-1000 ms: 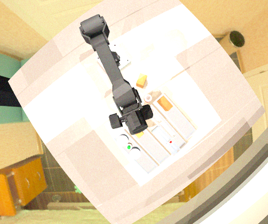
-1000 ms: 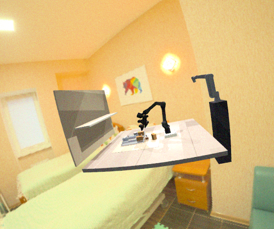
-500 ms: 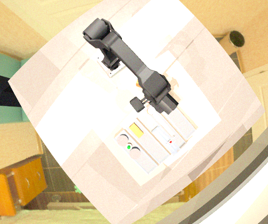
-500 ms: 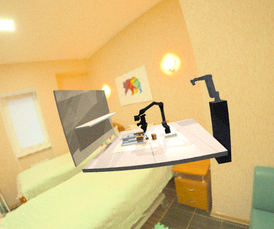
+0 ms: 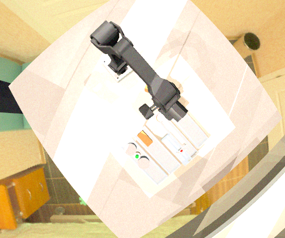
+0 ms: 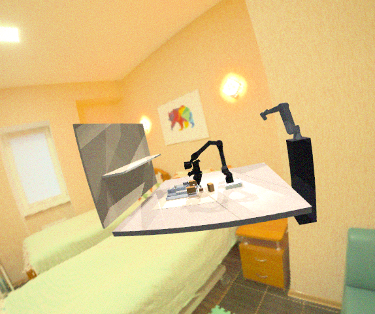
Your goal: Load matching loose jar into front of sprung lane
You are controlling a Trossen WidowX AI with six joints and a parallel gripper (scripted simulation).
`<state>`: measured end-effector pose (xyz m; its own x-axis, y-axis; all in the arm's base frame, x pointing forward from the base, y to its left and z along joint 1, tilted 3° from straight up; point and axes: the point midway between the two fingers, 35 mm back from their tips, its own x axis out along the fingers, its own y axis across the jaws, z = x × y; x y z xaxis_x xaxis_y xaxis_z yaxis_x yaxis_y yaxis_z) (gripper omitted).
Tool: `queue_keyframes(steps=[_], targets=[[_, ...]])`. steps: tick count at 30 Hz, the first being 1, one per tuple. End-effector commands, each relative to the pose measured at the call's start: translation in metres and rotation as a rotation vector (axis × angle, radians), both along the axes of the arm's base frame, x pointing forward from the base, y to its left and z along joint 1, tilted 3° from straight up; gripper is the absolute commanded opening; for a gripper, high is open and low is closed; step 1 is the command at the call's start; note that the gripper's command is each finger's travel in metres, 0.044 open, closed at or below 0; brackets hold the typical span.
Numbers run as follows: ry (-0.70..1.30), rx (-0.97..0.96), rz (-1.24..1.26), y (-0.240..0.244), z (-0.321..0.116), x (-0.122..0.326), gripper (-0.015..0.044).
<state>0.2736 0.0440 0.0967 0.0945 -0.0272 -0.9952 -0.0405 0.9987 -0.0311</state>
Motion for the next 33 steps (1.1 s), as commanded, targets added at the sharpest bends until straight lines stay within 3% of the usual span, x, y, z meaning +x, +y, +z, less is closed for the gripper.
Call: queue_keyframes(steps=[1, 32, 33], targets=[[0.017, 0.0, -0.001, 0.0, -0.015, -0.001, 0.044], [0.017, 0.0, -0.001, -0.001, -0.052, 0.002, 0.044], [0.017, 0.0, -0.001, -0.001, -0.052, 0.002, 0.0414]])
